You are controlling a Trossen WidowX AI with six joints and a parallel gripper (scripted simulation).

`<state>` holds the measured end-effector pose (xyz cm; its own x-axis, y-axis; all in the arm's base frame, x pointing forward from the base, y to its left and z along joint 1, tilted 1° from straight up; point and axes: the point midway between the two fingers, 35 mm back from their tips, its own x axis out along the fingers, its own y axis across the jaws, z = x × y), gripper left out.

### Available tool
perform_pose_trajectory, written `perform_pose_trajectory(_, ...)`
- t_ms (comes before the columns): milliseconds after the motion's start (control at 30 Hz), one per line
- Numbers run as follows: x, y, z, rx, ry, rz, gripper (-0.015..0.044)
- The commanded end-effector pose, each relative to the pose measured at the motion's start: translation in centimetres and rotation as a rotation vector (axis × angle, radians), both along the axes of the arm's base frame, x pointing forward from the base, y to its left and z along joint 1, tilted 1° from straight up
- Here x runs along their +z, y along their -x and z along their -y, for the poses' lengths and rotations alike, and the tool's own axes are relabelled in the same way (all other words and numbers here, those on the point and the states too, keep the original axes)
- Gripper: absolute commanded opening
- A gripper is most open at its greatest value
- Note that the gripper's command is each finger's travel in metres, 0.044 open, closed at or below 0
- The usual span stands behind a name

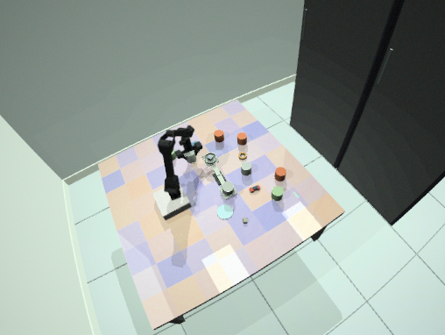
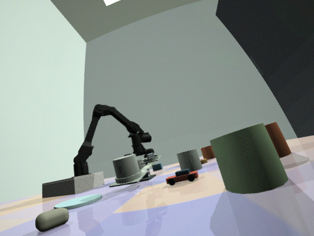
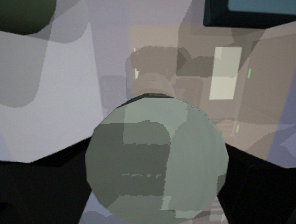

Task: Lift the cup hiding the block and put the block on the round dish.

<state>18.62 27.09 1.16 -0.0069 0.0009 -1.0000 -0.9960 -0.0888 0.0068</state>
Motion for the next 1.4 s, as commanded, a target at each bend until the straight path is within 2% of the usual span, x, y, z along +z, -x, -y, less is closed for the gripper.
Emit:
perform_pose_trajectory(0,-0.3,-0.1,-0.1,-0.003,-0.008,0.004,0.0000)
perform_pose_trajectory(300,-1.7,0.0,-0.2,-0.003,-0.008,0.004,0.0000)
perform_pose_trajectory(800,-1.3,0.0,-0.1,0.000,-0.003,0.002,0.0394)
perform_pose_trajectory(867,-0.1,-0.1,-0.2,-0.001,-0.005,0.003,0.0440)
perform_pose_trajectory(967,3.8,-0.1,-0.1,-0.002,-0.008,0.004,0.0440)
perform_pose_trajectory(1133,4.1,-0.1,-0.1,-0.003,-0.008,0.004,0.0440)
perform_pose_trajectory(1367,5.9,-1.7,-0.2,-0.156,-0.077,0.043,0.0260)
